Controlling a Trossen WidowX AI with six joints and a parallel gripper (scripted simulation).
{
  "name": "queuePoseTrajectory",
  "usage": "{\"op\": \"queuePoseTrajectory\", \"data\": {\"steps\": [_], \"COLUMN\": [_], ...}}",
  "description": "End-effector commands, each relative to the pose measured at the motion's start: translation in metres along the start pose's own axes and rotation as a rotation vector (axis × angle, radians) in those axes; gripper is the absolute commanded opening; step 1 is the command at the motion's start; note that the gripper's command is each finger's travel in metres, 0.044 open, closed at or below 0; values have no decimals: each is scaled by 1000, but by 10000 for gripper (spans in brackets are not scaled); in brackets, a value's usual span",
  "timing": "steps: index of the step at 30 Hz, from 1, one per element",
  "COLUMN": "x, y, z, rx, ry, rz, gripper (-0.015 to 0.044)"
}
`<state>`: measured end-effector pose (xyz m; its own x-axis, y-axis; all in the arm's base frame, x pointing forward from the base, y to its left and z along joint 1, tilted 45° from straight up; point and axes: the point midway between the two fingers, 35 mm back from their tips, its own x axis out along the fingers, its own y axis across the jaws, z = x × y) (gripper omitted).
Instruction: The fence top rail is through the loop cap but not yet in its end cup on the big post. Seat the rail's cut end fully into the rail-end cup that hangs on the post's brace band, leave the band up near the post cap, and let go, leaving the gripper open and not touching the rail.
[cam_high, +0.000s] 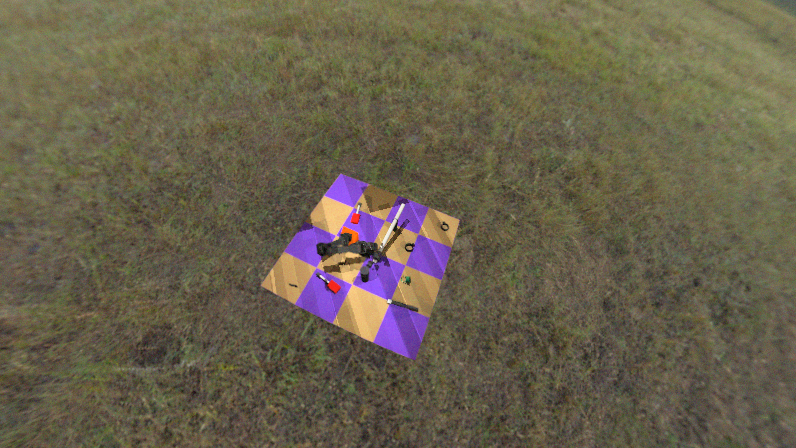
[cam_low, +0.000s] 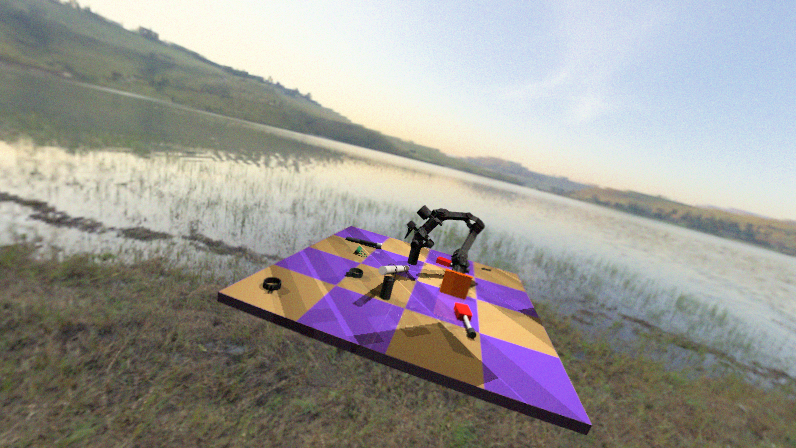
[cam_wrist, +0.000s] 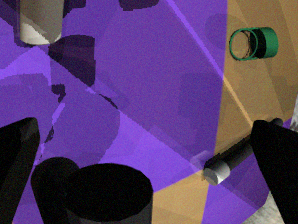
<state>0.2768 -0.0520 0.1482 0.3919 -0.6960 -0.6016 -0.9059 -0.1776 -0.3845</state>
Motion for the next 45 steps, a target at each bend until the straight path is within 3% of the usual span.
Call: {"op": "queuePoseTrajectory", "data": {"steps": [1, 4, 26, 40, 45], "x": [-5, -6, -90, -91, -76], "y": [-3, -5, -32, -32, -29], "z": [3, 10, 121, 122, 128], "rx": [4, 94, 1482, 1492, 1257], "ry": [9, -11, -36, -36, 19], "rz": [-2, -1, 35, 35, 92], "gripper": [440, 440, 440, 440, 440]}}
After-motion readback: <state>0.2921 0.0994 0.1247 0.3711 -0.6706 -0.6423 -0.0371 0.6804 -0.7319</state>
